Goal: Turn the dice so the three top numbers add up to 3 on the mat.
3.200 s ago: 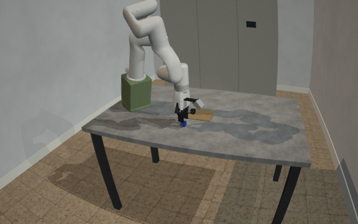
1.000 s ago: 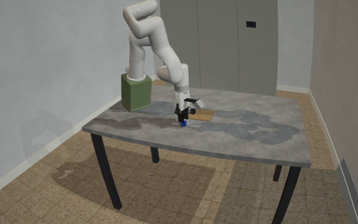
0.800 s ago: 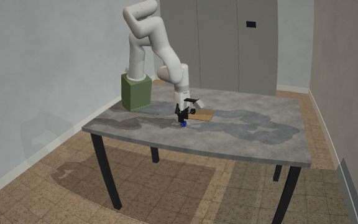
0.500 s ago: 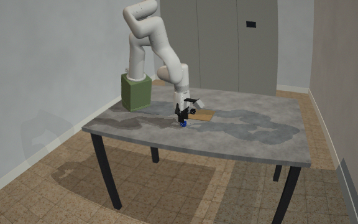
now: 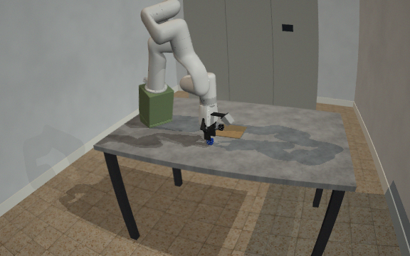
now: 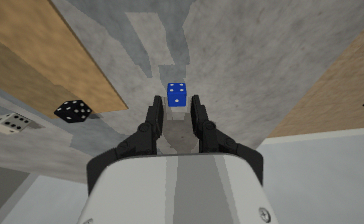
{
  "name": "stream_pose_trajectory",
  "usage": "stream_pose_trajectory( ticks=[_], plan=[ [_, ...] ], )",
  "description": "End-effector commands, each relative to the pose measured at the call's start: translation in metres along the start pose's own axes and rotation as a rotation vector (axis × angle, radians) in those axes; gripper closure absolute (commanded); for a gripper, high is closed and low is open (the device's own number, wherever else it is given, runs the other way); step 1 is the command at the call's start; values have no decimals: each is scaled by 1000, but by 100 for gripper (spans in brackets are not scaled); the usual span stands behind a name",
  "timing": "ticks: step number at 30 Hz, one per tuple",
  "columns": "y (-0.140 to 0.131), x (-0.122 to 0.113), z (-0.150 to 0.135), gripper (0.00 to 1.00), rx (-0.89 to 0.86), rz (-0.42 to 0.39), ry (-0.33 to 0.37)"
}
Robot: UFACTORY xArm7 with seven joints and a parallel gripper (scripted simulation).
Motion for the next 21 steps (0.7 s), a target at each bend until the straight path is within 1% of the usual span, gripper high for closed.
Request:
stream_pose_trajectory(
  ticks=[1, 14, 21],
  plan=[
    [1, 0, 0, 58, 0, 2, 0],
    [1, 12, 0, 58, 0, 2, 0],
    [1, 24, 0, 58, 0, 2, 0]
  ],
)
Point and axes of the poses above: the point where the finger pads meet when closed, its own x axis out along the fingers, its own z axis across the jaws, y = z × x, the point moved 1 cm from there along -x, back along the fingers, and after that the axes turned 4 degrees about x, right-handed, at the moved point
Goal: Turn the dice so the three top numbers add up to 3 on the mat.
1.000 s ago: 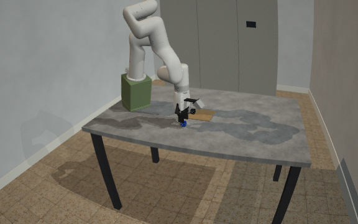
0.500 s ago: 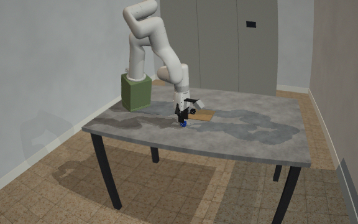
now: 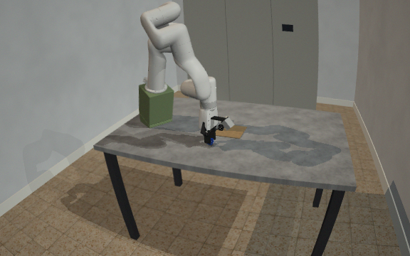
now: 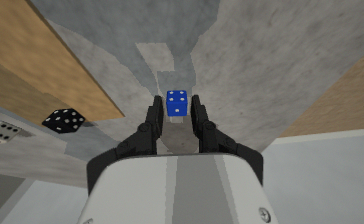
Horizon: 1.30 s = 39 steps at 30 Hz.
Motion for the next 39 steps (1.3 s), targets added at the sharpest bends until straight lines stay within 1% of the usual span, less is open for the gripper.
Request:
stream_pose_trajectory(
  ticks=[1, 7, 39],
  plan=[
    [1, 7, 0, 58, 0, 3, 0],
    [1, 10, 0, 58, 0, 3, 0],
    [1, 10, 0, 58, 0, 3, 0]
  ],
)
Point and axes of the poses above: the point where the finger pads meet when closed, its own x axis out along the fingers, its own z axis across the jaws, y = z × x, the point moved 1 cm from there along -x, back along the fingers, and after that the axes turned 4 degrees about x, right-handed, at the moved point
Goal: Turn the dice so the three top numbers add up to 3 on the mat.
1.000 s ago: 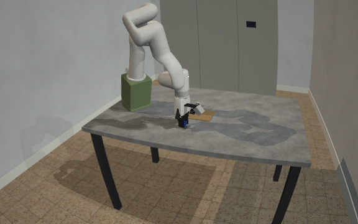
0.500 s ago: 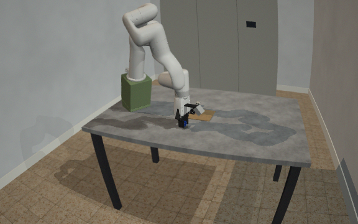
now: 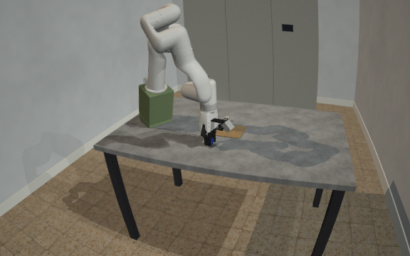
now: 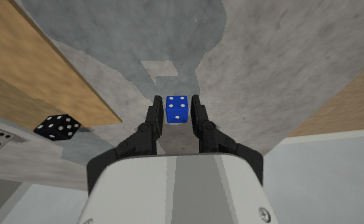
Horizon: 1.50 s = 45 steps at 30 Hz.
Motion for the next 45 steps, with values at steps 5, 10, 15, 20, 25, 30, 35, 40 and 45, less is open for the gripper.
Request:
stream_pose_trajectory(
  ticks=[5, 10, 15, 20, 25, 30, 35, 40, 45],
  plan=[
    [1, -1, 0, 58, -1, 2, 0],
    [1, -1, 0, 79, -1, 2, 0],
    [1, -1, 0, 79, -1, 2, 0],
    [1, -1, 0, 79, -1, 2, 0],
    [1, -1, 0, 79, -1, 2, 0],
    [1, -1, 0, 79, -1, 2, 0],
    [1, -1, 0, 79, -1, 2, 0],
    [1, -1, 0, 79, -1, 2, 0],
    [1, -8, 0, 79, -1, 2, 0]
  ],
)
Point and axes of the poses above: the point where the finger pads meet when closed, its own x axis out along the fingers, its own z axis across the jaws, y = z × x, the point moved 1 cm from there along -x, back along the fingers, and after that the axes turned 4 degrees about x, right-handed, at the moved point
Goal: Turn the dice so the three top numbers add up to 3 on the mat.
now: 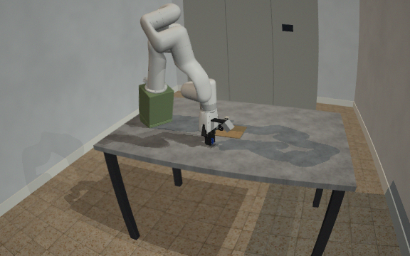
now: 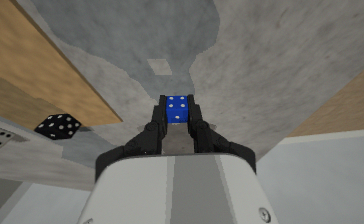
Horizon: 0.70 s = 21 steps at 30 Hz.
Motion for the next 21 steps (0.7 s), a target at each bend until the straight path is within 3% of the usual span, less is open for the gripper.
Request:
stream_pose_trajectory(
  ticks=[1, 9, 11, 16, 21],
  plan=[
    [1, -11, 0, 79, -1, 3, -1],
    [1, -67, 0, 79, -1, 3, -1],
    [1, -67, 0, 79, -1, 3, -1],
    [1, -94, 0, 79, -1, 3, -1],
    [1, -100, 0, 79, -1, 3, -1]
  ],
)
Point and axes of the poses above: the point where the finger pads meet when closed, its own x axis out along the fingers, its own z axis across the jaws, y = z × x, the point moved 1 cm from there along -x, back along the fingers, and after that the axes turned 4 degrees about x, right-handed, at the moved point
